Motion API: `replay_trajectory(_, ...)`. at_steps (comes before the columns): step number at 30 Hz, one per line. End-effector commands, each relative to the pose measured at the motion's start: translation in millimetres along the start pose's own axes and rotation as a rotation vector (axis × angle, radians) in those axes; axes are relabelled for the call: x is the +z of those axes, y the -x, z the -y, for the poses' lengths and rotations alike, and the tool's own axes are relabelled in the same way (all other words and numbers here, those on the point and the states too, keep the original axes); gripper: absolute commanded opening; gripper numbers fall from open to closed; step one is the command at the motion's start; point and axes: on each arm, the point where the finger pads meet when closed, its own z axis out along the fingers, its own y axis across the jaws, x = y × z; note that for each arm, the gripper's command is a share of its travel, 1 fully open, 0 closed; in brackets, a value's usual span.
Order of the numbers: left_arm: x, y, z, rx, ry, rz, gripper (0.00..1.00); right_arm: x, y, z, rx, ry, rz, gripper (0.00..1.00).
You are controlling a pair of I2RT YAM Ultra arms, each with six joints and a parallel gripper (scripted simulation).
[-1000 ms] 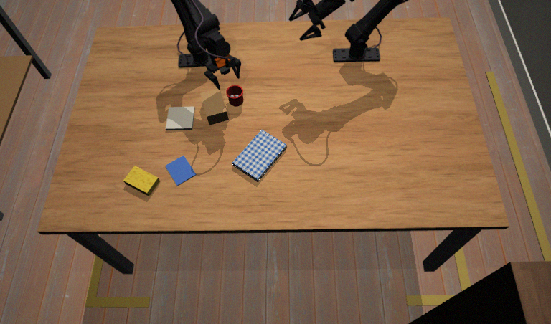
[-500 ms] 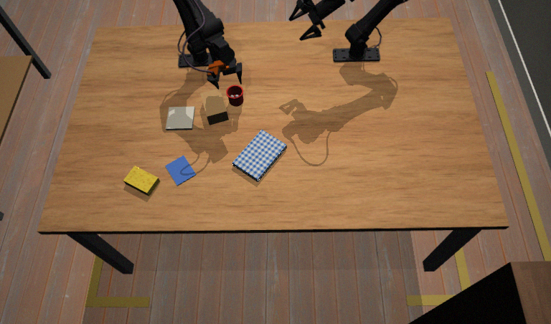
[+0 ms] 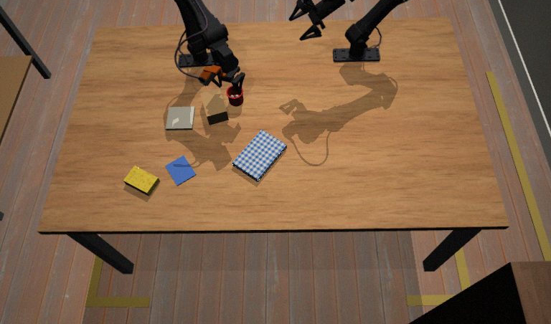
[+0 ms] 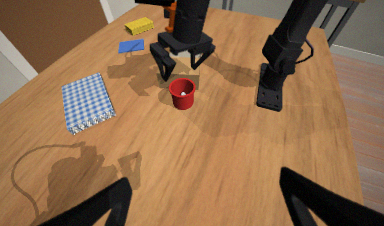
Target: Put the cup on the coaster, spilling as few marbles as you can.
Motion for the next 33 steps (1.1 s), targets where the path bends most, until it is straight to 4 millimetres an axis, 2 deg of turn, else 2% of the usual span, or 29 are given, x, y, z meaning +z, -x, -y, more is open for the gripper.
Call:
replay_trajectory(1,-3,-2,1,-0.004,-0.001,0.008,1.00,-7,9,-3,0.243,-0.041,0.014,0.93)
replay_trajectory(4,-3,-2,1,-0.004,-0.001,0.008,1.00,-7,10,-4,0.284,-0.049,0.012,0.93)
replay_trajectory(10,-3,-2,1,-0.004,-0.001,0.008,1.00,-3,16,-7,0.535,-0.098,0.010,0.93)
replay_trajectory(13,-3,-2,1,-0.004,-0.001,0.008,1.00,7,-15,-3,0.464,-0.177,-0.081,0.93)
replay_trajectory(14,-3,-2,1,-0.004,-0.001,0.008,1.00,7,-17,-2,0.478,-0.184,-0.080,0.93)
replay_trajectory(18,-3,-2,1,-0.004,-0.001,0.008,1.00,11,-18,-7,0.532,-0.202,-0.059,0.93)
replay_trajectory(27,-3,-2,1,-0.004,-0.001,0.008,1.00,10,-14,-10,0.517,-0.179,-0.050,0.93)
replay_trajectory(33,-3,-2,1,-0.004,-0.001,0.008,1.00,24,-14,-10,0.525,-0.187,-0.051,0.93)
